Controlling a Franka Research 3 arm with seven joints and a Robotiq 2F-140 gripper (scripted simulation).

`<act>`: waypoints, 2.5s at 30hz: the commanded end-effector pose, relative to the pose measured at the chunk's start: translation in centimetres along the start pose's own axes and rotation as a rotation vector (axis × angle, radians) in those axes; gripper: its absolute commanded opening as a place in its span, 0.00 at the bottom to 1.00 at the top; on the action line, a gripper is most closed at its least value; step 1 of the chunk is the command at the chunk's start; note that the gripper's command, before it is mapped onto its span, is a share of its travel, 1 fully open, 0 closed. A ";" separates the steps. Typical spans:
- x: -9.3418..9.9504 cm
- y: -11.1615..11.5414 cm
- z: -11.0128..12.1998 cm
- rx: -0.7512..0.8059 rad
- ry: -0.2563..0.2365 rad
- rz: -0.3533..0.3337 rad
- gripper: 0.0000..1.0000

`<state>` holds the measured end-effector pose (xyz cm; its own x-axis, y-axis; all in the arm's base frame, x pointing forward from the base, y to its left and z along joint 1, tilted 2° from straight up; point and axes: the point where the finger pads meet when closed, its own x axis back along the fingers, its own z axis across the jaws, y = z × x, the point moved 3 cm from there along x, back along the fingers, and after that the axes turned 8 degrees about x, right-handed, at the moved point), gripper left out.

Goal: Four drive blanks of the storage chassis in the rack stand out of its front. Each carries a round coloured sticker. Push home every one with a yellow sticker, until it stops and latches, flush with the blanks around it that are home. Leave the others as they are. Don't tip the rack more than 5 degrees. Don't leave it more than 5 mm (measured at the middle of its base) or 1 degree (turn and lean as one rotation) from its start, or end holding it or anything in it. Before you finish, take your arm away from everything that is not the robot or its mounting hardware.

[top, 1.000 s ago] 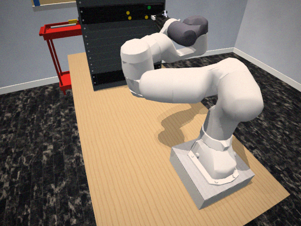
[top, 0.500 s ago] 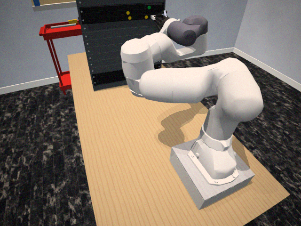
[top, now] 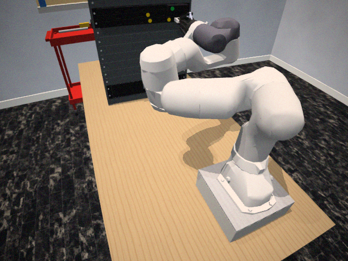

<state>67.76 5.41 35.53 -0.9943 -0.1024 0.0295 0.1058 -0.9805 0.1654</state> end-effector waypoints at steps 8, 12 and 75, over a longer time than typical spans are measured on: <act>-0.5 0.7 0.2 -0.003 0.006 -0.019 0.00; -0.6 0.7 0.2 -0.003 0.006 -0.019 0.00; 7.6 0.6 0.2 -0.003 0.006 -0.019 0.00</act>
<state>60.46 4.10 36.23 -0.9985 -0.0535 0.0117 0.0546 -0.9909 0.1231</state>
